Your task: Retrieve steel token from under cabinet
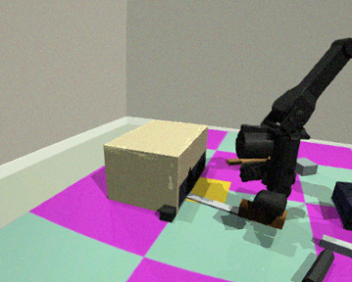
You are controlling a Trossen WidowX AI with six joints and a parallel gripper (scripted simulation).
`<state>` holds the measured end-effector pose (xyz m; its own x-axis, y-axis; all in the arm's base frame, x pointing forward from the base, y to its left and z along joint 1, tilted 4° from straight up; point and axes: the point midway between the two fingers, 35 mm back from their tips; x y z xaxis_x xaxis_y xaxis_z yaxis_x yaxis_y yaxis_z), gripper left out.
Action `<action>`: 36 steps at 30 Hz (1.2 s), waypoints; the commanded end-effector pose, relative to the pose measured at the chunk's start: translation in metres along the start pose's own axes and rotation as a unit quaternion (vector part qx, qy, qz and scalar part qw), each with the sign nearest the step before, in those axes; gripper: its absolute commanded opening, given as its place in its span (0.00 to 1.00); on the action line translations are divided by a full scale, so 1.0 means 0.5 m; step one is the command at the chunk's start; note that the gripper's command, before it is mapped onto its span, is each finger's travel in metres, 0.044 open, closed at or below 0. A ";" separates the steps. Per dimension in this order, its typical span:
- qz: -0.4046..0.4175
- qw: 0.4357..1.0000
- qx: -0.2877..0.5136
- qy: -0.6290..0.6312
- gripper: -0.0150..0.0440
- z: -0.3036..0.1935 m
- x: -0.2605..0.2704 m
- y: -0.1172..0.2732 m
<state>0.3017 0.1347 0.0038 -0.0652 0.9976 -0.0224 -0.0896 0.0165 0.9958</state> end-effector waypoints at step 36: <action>0.001 1.000 -0.002 0.002 0.25 0.095 -0.023 0.002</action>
<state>0.3441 0.1274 0.0086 -0.0648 0.9976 -0.0228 -0.0926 0.0168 0.9956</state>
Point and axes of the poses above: the point midway between the two fingers, 35 mm back from their tips, its own y axis back along the fingers, its own x axis across the jaws, z = x × y, and after that the axes turned 15 degrees about y, right-handed
